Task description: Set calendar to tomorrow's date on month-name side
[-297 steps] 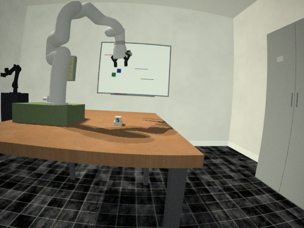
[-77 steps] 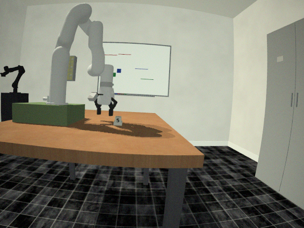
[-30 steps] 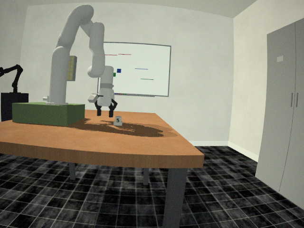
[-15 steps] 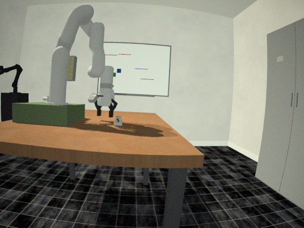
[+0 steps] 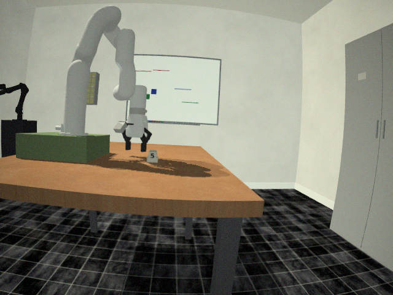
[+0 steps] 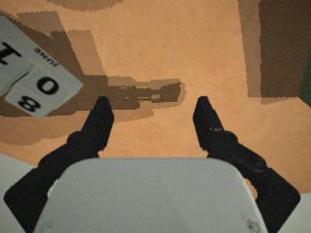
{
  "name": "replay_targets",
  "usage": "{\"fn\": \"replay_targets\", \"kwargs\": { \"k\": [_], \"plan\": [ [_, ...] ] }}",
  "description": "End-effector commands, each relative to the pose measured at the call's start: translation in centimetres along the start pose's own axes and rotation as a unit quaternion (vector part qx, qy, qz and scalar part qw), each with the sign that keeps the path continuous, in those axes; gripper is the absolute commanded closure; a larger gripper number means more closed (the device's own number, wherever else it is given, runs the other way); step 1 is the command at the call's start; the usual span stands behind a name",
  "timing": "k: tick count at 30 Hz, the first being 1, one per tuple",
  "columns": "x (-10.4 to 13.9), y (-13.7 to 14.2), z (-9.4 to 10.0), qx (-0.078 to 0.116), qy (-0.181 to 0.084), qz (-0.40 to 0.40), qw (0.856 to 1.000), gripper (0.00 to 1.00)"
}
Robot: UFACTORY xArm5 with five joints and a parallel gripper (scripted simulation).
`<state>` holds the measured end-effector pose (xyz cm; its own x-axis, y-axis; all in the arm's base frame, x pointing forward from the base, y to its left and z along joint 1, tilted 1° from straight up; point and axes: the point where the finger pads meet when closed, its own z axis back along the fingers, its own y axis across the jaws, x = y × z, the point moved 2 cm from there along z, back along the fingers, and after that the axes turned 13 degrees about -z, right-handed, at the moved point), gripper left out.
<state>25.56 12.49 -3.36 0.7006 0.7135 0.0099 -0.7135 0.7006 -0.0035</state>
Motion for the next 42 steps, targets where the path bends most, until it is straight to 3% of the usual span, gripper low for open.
{"fn": "replay_targets", "kwargs": {
  "k": [1, 15, 24, 42],
  "plan": [
    [0.1, 0.0, 0.0, 0.000, -0.001, 0.000, 1.000, 0.00],
    [0.1, 0.0, 0.2, 0.000, -0.001, 0.000, 1.000, 0.00],
    [0.1, 0.0, 2.7, 0.000, -0.001, 0.000, 1.000, 0.00],
    [-1.5, -0.7, 3.0, -0.001, -0.001, 0.000, 1.000, 0.00]
  ]
}}
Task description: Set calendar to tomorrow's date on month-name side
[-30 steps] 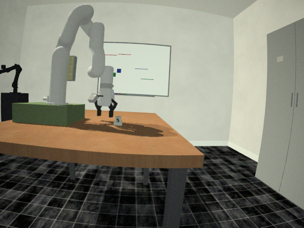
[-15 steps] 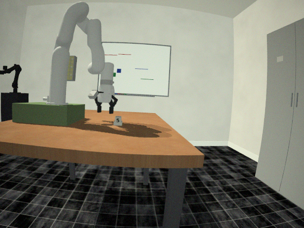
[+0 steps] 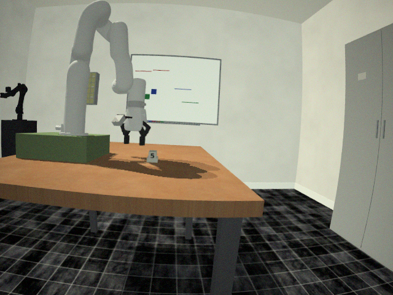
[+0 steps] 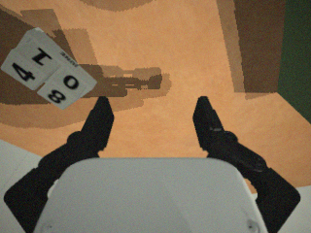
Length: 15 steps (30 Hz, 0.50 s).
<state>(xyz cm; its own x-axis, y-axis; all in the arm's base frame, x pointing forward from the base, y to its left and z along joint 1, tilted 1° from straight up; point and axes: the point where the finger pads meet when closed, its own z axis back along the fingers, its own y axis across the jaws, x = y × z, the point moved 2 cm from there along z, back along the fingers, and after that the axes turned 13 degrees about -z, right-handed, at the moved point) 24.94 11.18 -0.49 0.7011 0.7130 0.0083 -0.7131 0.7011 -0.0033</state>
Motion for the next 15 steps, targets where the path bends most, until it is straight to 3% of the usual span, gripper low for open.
{"fn": "replay_targets", "kwargs": {
  "k": [1, 15],
  "plan": [
    [-0.2, -0.2, 0.1, -0.001, -0.002, 0.000, 1.000, 0.00],
    [-1.9, -0.9, 0.0, -0.001, -0.001, 0.000, 1.000, 0.00]
  ]
}}
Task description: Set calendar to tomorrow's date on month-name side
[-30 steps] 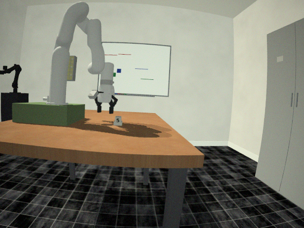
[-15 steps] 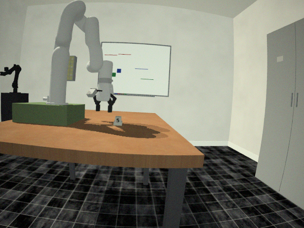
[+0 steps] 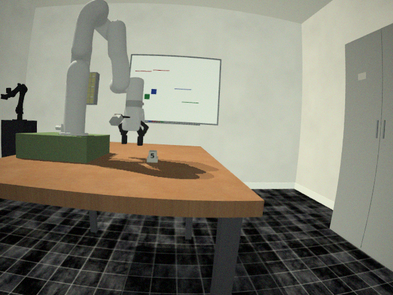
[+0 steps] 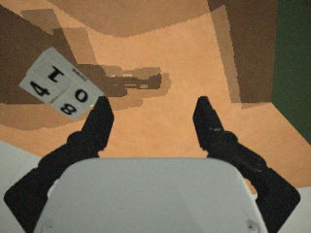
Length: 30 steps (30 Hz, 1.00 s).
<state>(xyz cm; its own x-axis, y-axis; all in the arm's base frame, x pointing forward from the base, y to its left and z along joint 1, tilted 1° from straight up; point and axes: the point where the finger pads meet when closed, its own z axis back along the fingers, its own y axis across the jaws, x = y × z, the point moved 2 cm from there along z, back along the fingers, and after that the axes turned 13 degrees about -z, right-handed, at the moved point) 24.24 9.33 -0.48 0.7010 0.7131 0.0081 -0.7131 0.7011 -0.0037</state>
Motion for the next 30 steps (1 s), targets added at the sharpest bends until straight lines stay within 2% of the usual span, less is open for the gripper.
{"fn": "replay_targets", "kwargs": {
  "k": [1, 14, 30],
  "plan": [
    [-0.1, -0.1, -0.1, -0.001, -0.001, 0.000, 1.000, 0.00],
    [-0.1, -0.1, -1.6, -0.001, -0.001, 0.000, 1.000, 0.00],
    [-0.1, -0.1, -1.6, -0.001, -0.001, 0.000, 1.000, 0.00]
  ]
}}
